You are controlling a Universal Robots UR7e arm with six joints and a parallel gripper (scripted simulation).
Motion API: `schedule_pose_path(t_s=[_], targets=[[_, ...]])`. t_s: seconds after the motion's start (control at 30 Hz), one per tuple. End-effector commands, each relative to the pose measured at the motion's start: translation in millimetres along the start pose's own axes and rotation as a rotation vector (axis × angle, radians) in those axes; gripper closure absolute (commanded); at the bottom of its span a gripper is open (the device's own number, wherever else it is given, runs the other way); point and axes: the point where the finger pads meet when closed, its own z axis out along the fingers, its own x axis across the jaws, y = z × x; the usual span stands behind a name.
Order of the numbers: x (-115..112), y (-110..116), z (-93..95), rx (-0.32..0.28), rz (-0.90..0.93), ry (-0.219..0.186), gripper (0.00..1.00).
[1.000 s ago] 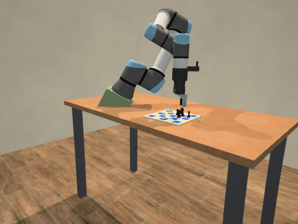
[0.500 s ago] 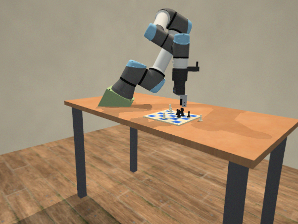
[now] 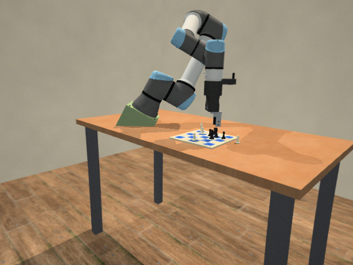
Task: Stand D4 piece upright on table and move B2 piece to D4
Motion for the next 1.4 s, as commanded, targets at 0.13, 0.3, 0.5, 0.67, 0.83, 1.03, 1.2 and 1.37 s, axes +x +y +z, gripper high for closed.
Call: schedule_pose_path(t_s=[0.13,0.3,0.5,0.67,0.83,1.03,1.2,1.37], targets=[[0.3,-0.1,-0.3,0.000,0.000,0.001,0.27],[0.3,-0.1,0.0,0.000,0.000,0.001,0.27],[0.3,-0.1,5.9,0.000,0.000,0.001,0.27],[0.3,-0.1,16.3,0.000,0.000,0.001,0.27],[0.3,-0.1,23.3,0.000,0.000,0.001,0.27],[0.4,-0.1,34.2,0.000,0.000,0.001,0.27],[0.4,-0.1,37.3,0.000,0.000,0.001,0.27],[0.3,-0.1,37.4,0.000,0.000,0.001,0.27]])
